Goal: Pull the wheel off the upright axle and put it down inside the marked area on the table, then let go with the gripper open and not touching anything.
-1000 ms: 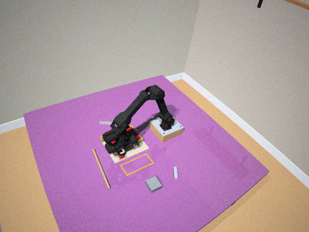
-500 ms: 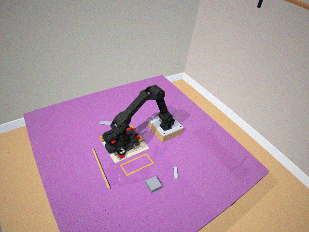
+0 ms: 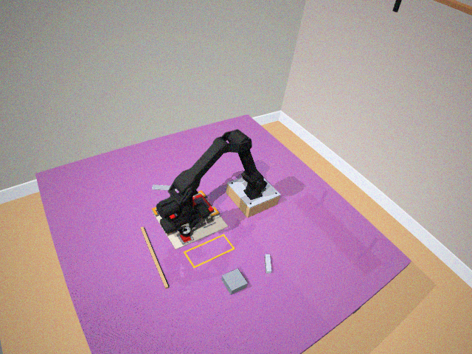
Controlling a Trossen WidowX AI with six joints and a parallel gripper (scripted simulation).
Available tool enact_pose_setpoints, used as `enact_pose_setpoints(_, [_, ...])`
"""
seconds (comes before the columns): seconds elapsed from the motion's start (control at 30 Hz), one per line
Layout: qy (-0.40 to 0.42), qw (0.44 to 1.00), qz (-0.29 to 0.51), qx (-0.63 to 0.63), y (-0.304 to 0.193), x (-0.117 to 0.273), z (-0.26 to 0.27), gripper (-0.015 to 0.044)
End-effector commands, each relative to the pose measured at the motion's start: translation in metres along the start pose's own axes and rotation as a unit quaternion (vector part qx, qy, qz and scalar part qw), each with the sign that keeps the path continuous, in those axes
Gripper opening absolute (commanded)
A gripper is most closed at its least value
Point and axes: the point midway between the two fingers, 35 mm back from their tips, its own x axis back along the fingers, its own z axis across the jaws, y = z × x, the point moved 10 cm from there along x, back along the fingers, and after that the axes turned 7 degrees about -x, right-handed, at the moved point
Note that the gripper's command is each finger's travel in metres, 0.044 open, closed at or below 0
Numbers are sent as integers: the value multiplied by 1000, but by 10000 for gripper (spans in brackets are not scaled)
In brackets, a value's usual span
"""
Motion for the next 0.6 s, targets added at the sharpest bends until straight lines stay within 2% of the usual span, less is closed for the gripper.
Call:
enact_pose_setpoints(0.0, [7,1000,2,0,1,17,-2,0])
enact_pose_setpoints(0.57, [7,1000,3,0,1,22,-2,0])
